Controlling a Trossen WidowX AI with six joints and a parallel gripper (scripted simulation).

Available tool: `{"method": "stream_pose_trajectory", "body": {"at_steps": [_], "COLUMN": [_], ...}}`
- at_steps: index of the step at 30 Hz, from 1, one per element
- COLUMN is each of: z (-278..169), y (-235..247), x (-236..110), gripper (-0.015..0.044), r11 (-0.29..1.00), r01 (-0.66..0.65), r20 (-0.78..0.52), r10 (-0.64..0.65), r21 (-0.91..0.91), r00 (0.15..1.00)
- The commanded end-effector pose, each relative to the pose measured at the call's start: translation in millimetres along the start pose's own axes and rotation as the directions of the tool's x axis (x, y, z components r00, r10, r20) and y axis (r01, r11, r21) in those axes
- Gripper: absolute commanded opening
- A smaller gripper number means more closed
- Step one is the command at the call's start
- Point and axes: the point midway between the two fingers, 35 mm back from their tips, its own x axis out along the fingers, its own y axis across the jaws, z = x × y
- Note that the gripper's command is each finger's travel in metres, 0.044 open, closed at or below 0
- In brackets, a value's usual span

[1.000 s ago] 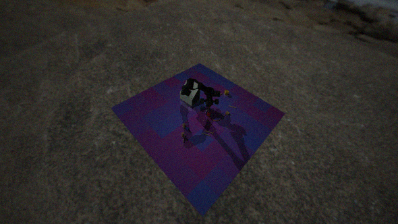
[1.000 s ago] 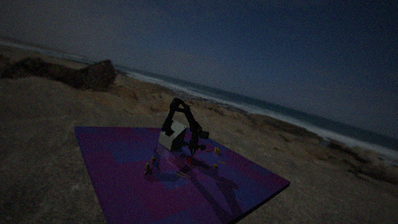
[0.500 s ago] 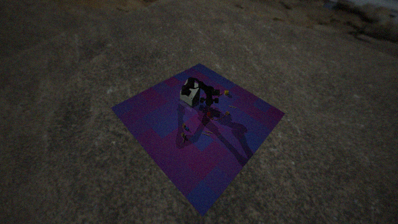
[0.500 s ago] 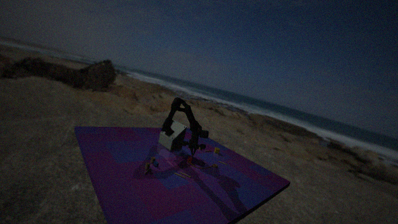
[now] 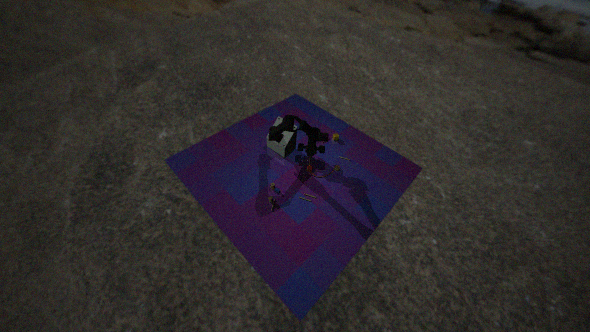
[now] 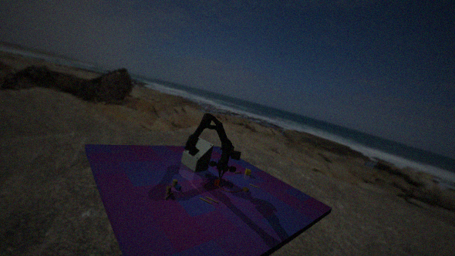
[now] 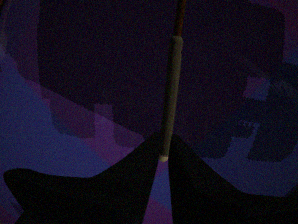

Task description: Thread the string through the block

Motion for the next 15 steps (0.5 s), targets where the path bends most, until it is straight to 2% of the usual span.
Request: {"method": "stream_pose_trajectory", "body": {"at_steps": [1,10,15], "z": [-4.3,-4.3,-2.0], "y": [1.1,1.1,1.0], "x": [3.2,3.2,1.5], "gripper": [0.0,0.0,0.0131], "r11": [0.999,0.999,1.0], "r01": [0.032,0.032,0.027], "r20": [-0.002,-0.002,0.003], "r10": [-0.032,-0.032,-0.027], "r21": [-0.002,-0.002,-0.003], "r00": [0.999,0.999,1.0]}}
